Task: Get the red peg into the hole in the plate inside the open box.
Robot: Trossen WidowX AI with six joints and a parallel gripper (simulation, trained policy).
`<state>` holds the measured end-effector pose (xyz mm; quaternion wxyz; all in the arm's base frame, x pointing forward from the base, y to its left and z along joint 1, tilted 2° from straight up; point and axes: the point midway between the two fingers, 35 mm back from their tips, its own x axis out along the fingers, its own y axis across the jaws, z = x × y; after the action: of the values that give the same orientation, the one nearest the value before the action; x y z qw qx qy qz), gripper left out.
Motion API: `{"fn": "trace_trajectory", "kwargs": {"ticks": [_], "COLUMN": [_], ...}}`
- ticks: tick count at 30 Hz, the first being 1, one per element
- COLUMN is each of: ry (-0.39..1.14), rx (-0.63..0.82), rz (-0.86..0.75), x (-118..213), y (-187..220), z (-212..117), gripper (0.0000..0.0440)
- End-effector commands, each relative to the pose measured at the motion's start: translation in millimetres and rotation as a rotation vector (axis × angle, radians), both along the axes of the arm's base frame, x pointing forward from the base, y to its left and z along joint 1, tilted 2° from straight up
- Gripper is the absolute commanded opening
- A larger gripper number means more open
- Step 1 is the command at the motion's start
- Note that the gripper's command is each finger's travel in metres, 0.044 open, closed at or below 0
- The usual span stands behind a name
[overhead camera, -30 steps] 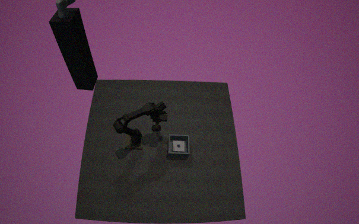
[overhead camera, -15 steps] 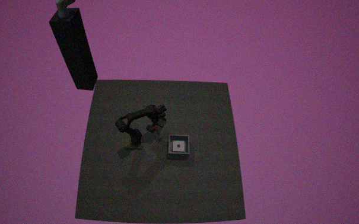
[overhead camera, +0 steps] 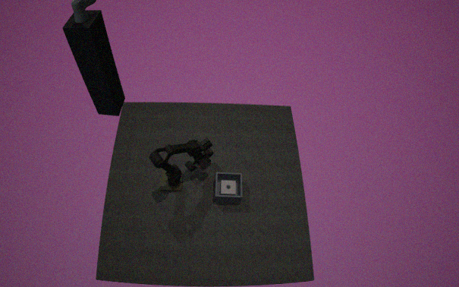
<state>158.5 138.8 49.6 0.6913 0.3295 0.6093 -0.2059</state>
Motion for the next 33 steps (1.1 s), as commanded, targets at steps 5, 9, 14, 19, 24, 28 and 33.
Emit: {"fn": "trace_trajectory", "kwargs": {"ticks": [5,9,14,19,24,28,33], "ry": [0.045,0.072,0.062,0.0,-0.065,-0.109,-0.156], "rx": [0.042,0.063,0.08,0.072,0.057,0.044,0.022], "rz": [-0.056,-0.07,-0.075,-0.046,-0.029,-0.03,-0.048], "x": [-2,-3,2,14,29,42,59], "y": [2,2,2,0,-5,-11,-23], "z": [-5,-6,0,19,44,64,85], "gripper": [0.0183,0.0082,0.002,0.0014,0.0009,0.0002,0.0]}}
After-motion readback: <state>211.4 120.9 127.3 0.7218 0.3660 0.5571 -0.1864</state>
